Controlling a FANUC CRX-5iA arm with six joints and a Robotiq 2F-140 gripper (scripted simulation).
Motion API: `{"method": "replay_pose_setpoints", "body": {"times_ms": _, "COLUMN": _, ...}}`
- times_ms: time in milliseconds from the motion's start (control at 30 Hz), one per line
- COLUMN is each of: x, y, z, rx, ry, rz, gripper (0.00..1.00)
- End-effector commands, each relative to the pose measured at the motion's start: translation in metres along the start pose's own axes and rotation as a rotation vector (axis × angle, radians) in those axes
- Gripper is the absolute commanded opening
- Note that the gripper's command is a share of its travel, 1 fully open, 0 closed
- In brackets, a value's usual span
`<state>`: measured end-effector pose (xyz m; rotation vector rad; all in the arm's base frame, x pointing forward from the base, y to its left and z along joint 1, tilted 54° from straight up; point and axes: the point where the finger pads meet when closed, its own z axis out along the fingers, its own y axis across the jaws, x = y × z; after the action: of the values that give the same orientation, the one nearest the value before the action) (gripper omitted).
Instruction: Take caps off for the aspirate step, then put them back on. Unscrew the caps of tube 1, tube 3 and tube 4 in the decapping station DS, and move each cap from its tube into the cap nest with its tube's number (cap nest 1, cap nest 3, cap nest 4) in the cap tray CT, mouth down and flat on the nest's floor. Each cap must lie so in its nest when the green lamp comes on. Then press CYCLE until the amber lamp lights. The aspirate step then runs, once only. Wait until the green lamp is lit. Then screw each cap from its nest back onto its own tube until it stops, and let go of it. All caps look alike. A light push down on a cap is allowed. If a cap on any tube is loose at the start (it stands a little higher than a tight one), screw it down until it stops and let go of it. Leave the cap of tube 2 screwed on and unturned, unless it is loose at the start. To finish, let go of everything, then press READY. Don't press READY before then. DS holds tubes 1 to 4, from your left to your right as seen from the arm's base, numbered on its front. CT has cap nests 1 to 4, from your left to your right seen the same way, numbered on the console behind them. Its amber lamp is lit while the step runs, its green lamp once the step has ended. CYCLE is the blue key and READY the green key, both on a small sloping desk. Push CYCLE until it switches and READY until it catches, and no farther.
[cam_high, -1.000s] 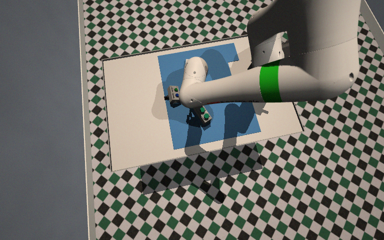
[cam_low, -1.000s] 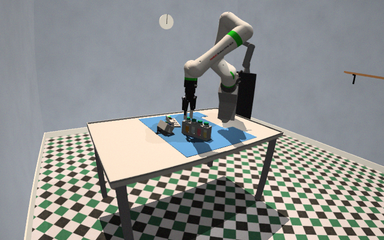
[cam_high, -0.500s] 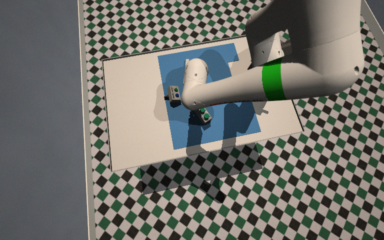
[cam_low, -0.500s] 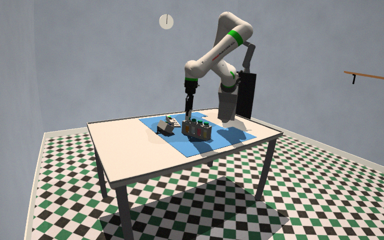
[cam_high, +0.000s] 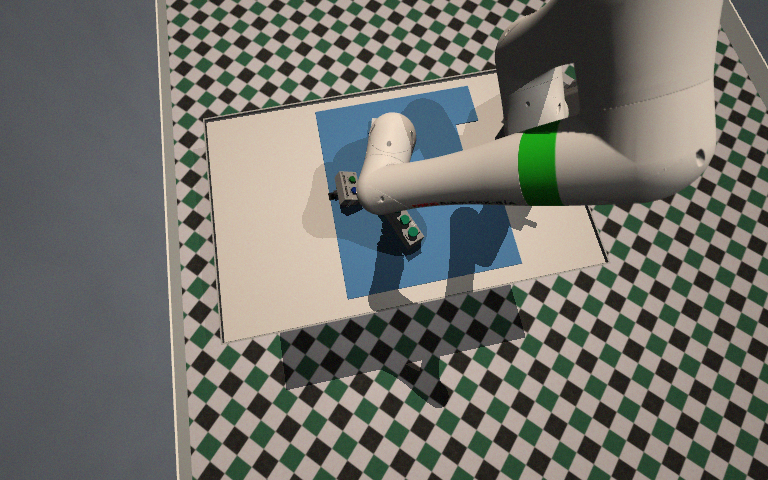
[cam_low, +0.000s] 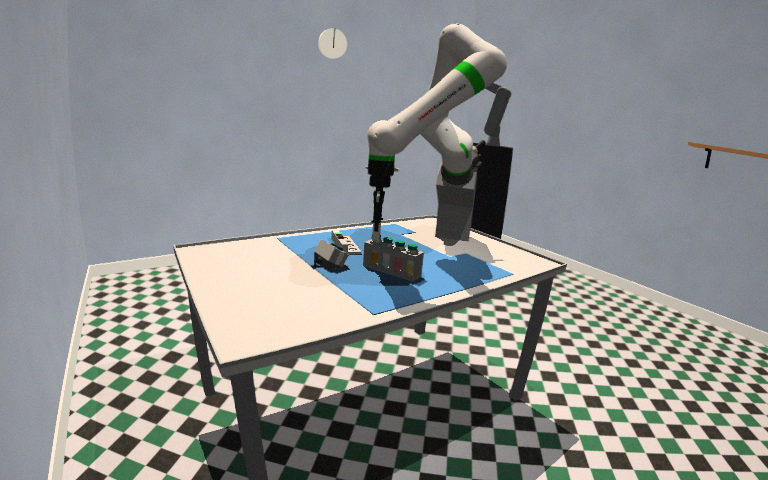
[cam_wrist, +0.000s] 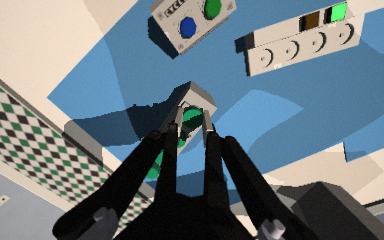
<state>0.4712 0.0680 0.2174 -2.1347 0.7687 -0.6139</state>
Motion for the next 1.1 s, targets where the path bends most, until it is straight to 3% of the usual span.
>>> {"method": "replay_pose_setpoints", "body": {"times_ms": 0, "x": 0.0001, "y": 0.0004, "z": 0.0, "rx": 0.002, "ry": -0.002, "rz": 0.0, "gripper": 0.0}}
{"method": "replay_pose_setpoints", "body": {"times_ms": 233, "x": 0.0001, "y": 0.0004, "z": 0.0, "rx": 0.002, "ry": -0.002, "rz": 0.0, "gripper": 0.0}}
{"method": "replay_pose_setpoints", "body": {"times_ms": 967, "x": 0.0001, "y": 0.0004, "z": 0.0005, "rx": 0.002, "ry": -0.004, "rz": 0.94, "gripper": 0.0}}
{"method": "replay_pose_setpoints", "body": {"times_ms": 1067, "x": 0.0001, "y": 0.0004, "z": 0.0006, "rx": 0.0, "ry": -0.003, "rz": 1.0, "gripper": 0.0}}
